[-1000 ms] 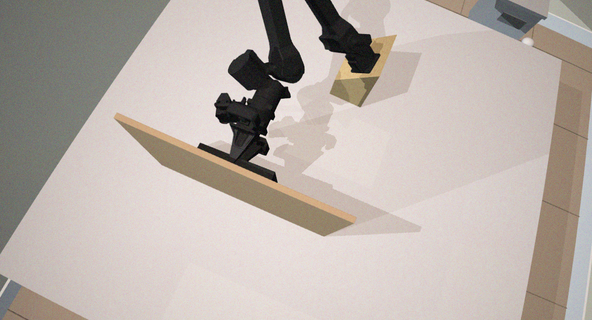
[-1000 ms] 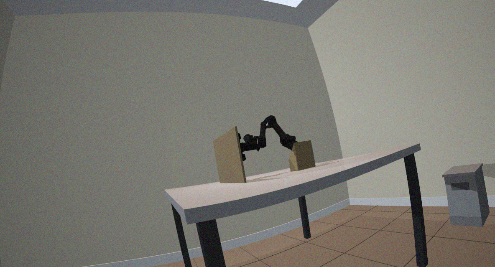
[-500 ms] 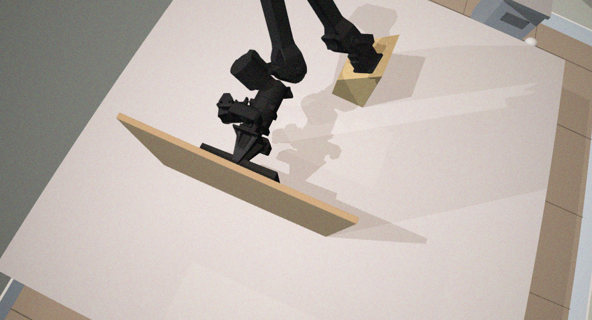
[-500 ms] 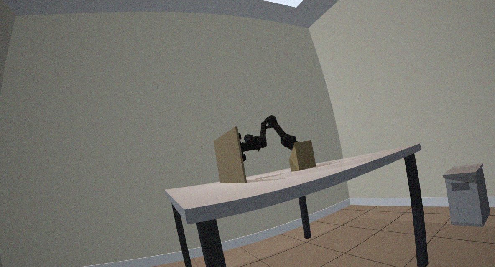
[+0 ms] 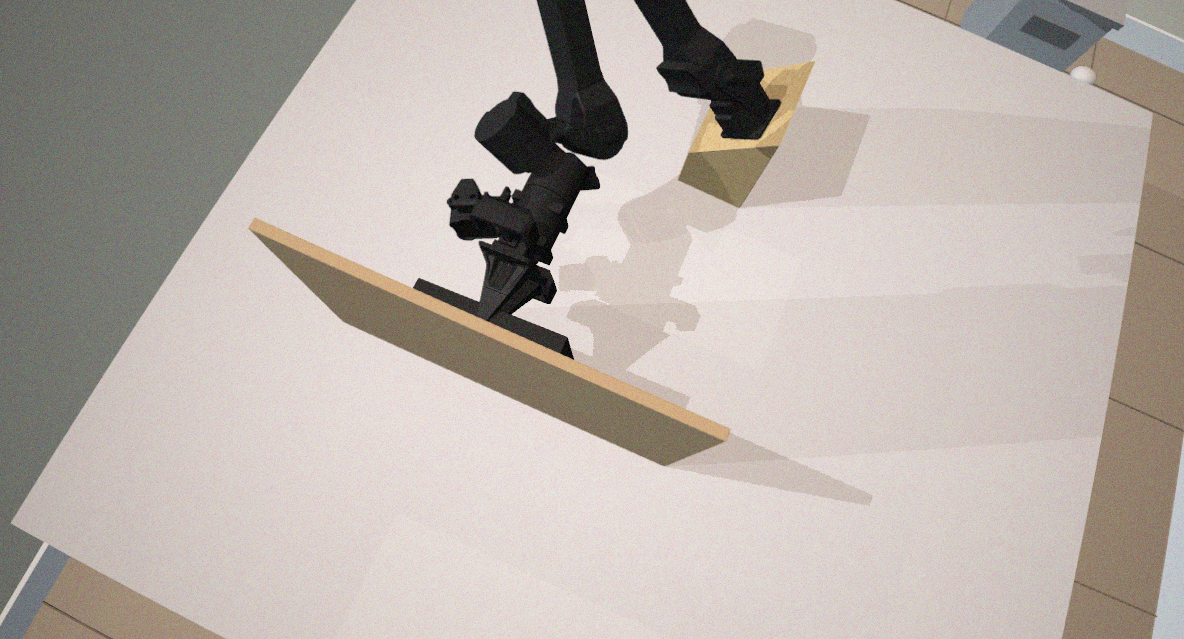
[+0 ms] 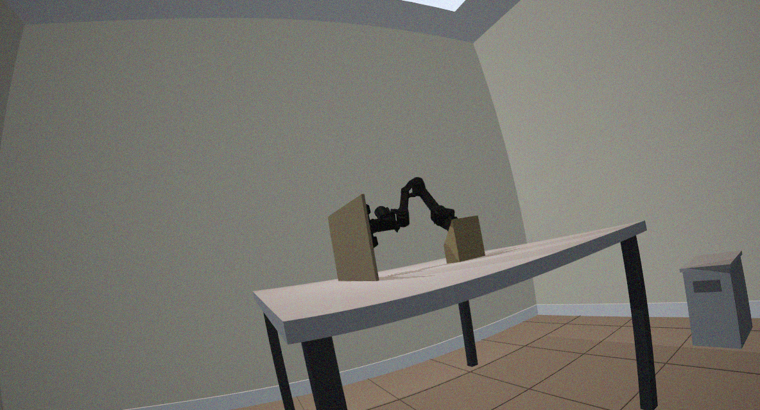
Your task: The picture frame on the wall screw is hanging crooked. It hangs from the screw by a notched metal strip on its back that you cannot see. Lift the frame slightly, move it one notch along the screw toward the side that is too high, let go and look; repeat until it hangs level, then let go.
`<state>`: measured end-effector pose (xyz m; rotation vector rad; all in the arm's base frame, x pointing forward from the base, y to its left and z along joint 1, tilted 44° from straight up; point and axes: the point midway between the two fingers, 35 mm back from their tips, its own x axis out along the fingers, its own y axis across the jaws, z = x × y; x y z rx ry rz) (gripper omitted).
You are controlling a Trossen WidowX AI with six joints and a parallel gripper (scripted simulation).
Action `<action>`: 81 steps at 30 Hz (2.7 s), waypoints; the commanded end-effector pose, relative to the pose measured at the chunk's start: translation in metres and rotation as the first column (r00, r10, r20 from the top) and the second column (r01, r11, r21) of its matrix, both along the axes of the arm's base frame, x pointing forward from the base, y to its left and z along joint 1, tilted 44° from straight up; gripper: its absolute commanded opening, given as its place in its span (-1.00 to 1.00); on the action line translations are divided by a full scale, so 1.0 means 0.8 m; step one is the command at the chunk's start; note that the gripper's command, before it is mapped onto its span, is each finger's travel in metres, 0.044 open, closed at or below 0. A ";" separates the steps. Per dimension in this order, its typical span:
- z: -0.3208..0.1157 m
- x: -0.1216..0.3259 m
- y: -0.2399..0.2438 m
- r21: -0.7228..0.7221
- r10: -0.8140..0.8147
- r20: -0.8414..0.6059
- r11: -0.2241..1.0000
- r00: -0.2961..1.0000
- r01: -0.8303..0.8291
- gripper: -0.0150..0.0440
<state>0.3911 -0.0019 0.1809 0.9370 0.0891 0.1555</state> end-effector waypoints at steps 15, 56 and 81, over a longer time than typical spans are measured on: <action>0.007 -0.001 0.005 0.001 0.000 0.003 1.000 1.000 0.000 -0.49; 0.011 -0.001 0.008 0.001 0.000 0.003 1.000 1.000 0.000 -0.49; 0.008 -0.002 0.010 0.001 0.000 0.003 1.000 1.000 0.000 -0.49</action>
